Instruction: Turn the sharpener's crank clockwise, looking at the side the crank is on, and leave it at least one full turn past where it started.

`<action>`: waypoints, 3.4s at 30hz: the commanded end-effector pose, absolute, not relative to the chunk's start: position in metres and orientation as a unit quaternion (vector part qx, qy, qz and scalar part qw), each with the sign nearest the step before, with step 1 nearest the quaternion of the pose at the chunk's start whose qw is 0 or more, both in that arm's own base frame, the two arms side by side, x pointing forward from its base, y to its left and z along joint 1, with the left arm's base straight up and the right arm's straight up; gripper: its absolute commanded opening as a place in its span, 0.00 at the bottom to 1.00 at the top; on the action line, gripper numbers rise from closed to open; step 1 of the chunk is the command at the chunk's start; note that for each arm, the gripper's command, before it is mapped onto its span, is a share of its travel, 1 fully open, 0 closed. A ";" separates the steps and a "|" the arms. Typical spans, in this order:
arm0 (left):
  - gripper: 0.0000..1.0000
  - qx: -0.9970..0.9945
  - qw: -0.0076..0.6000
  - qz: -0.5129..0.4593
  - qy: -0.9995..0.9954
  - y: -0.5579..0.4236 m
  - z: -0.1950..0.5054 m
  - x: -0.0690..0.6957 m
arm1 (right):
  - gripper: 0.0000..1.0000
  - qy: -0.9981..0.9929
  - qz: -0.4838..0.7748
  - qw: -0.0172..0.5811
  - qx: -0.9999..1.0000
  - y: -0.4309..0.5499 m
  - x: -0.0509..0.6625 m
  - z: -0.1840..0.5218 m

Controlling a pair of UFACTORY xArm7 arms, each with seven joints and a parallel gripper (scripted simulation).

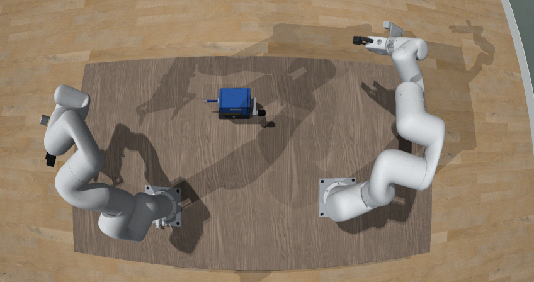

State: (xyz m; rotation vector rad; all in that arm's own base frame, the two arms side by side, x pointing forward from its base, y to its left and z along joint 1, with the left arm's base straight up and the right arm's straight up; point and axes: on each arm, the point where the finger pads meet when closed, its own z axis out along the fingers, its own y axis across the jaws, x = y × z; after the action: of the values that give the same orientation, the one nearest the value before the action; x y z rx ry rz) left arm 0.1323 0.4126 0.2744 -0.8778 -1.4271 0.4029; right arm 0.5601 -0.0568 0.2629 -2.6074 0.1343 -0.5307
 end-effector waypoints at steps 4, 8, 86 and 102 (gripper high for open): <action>1.00 -0.385 0.651 0.176 -0.630 0.413 0.276 0.133 | 1.00 0.072 -0.192 0.225 -0.952 -0.084 0.551 0.264; 1.00 -0.385 0.651 0.176 -0.630 0.413 0.276 0.133 | 1.00 0.084 -0.190 0.220 -0.953 -0.096 0.546 0.264; 1.00 -0.385 0.651 0.176 -0.630 0.413 0.276 0.133 | 1.00 0.310 -0.144 0.131 -0.930 -0.295 0.401 0.256; 1.00 -0.385 0.651 0.176 -0.630 0.413 0.276 0.133 | 1.00 0.356 -0.132 0.114 -0.918 -0.324 0.362 0.255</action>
State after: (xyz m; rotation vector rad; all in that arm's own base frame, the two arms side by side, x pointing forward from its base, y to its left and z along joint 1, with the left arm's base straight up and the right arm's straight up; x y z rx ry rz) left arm 0.1323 0.4126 0.2744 -0.8778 -1.4271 0.4029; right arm 0.3736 -0.3154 0.2535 -2.6932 1.0013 -0.3920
